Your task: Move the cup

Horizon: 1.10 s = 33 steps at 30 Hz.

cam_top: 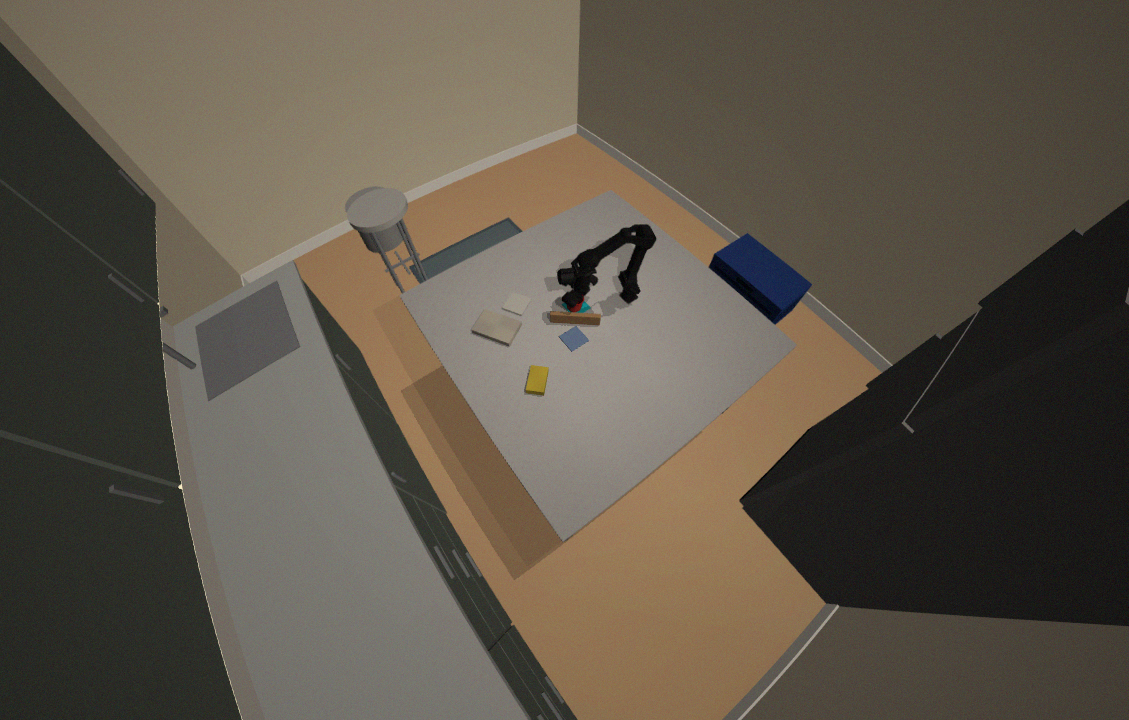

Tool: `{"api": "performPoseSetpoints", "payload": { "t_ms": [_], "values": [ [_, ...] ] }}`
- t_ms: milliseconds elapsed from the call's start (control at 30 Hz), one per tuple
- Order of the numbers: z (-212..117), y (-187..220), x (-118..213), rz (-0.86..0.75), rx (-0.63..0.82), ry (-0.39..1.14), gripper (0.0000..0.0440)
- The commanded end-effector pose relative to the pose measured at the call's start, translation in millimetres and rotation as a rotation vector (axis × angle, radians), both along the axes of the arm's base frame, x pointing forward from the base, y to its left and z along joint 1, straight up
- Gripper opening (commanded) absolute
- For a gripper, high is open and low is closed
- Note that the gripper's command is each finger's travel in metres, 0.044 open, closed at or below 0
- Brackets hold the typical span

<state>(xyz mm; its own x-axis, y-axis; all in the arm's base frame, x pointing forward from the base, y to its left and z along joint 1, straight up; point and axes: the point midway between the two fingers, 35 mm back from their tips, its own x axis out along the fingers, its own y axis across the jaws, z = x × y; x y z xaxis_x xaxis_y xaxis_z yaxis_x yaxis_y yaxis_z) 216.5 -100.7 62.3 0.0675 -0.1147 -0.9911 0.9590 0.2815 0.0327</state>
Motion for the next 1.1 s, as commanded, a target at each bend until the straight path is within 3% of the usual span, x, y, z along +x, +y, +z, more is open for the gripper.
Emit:
{"api": "performPoseSetpoints", "payload": {
  "t_ms": [0,100,533,1067],
  "values": [
    [2,-5,0,-0.02,-0.015,-0.033,0.0091],
    [6,-9,3,-0.034,-0.023,-0.073,0.0158],
    [19,-7,-1,-0.032,-0.026,-0.174,0.0191],
    [43,-9,-9,-0.054,-0.052,-0.28,0.0285]
  ]
}}
